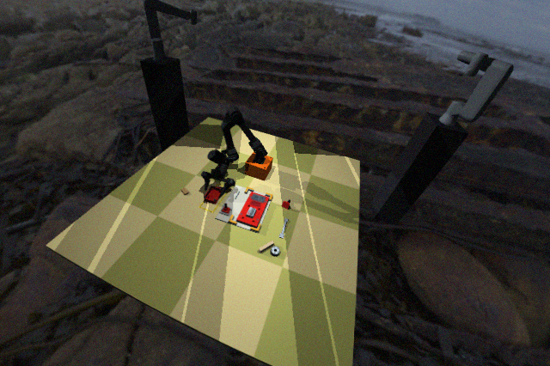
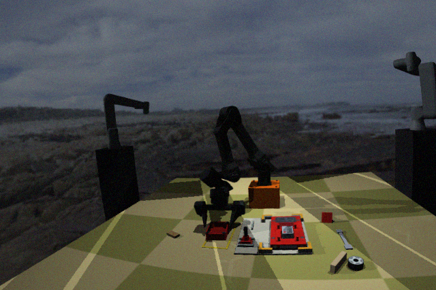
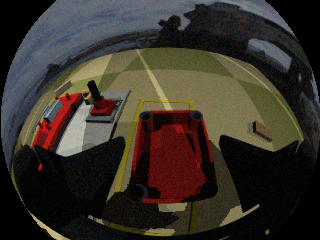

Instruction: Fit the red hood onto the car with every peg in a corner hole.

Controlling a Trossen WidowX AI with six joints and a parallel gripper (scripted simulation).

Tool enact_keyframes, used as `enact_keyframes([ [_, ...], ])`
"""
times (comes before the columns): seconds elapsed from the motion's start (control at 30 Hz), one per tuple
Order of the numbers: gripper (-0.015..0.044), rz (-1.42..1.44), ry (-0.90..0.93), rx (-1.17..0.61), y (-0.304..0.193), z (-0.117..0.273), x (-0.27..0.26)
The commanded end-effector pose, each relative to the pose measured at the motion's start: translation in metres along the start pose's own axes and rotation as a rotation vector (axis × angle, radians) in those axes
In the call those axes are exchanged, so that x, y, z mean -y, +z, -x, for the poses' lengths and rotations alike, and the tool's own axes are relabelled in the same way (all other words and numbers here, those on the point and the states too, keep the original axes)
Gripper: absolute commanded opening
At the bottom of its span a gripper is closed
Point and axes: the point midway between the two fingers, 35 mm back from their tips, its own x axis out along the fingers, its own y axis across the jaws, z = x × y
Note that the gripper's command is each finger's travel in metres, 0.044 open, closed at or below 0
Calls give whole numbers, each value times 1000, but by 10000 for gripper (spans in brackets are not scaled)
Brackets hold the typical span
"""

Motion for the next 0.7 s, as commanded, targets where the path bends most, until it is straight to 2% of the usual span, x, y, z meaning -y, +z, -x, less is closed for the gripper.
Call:
enact_keyframes([
  [0.0, 440, 8, 3, 6, -1, -1, 0],
  [0.67, 440, 8, 3, 6, -9, -6, 0],
])
